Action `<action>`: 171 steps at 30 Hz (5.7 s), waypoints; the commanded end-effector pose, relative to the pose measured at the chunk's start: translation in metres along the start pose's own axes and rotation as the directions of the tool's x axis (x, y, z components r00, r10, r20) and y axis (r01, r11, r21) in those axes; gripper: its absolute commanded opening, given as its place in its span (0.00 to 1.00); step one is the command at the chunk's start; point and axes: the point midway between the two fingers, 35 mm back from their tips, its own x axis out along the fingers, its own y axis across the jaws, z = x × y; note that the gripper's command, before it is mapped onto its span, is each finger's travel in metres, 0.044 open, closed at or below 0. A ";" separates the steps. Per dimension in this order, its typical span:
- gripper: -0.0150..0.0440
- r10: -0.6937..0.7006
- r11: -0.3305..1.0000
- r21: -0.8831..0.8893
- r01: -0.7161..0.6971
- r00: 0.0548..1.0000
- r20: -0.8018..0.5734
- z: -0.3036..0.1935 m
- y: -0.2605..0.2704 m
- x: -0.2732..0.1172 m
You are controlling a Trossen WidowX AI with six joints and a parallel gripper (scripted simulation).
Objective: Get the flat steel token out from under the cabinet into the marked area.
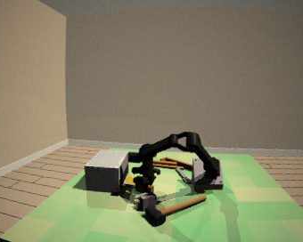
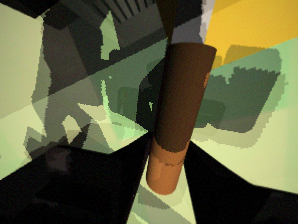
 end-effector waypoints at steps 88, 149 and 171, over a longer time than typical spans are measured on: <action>0.25 -0.011 1.000 0.003 0.011 1.000 -0.003 -0.106 0.007 0.001; 0.25 -0.012 0.994 0.112 0.012 1.000 -0.003 -0.116 -0.012 -0.003; 0.25 -0.014 0.993 0.116 0.014 1.000 -0.002 -0.099 -0.037 -0.003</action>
